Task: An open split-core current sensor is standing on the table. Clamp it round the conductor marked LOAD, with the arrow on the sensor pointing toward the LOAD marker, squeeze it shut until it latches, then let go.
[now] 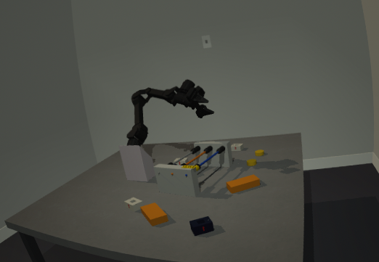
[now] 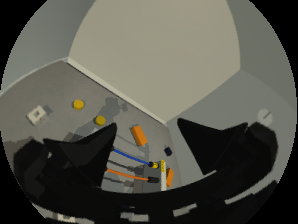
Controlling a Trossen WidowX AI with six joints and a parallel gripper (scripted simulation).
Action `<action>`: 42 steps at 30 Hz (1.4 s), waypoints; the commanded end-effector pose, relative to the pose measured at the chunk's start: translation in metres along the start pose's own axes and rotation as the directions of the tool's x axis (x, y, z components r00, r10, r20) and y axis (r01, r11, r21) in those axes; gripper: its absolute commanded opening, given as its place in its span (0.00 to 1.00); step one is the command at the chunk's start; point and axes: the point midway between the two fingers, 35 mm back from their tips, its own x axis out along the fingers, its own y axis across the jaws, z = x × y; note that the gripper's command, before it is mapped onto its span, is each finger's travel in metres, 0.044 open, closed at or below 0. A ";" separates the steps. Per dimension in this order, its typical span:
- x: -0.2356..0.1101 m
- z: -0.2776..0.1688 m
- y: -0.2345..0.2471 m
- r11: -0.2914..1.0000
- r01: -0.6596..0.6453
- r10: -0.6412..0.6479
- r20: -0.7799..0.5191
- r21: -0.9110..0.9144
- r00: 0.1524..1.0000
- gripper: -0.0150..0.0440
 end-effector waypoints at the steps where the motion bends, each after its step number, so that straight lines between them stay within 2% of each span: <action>1: 0.030 -0.040 -0.028 0.998 -0.014 0.025 -0.194 0.057 0.981 1.00; 6: 0.054 -0.102 -0.067 0.980 -0.024 0.107 -0.416 0.199 0.903 1.00; 10: 0.063 -0.152 -0.094 0.935 -0.011 0.212 -0.532 0.355 0.820 1.00; 14: 0.066 -0.199 -0.114 0.846 0.029 0.343 -0.586 0.532 0.734 1.00; 19: 0.063 -0.253 -0.133 0.673 0.107 0.509 -0.562 0.732 0.652 1.00; 21: 0.062 -0.260 -0.135 0.643 0.119 0.530 -0.552 0.757 0.644 1.00; 42: 0.061 -0.260 -0.133 0.645 0.116 0.534 -0.553 0.756 0.639 1.00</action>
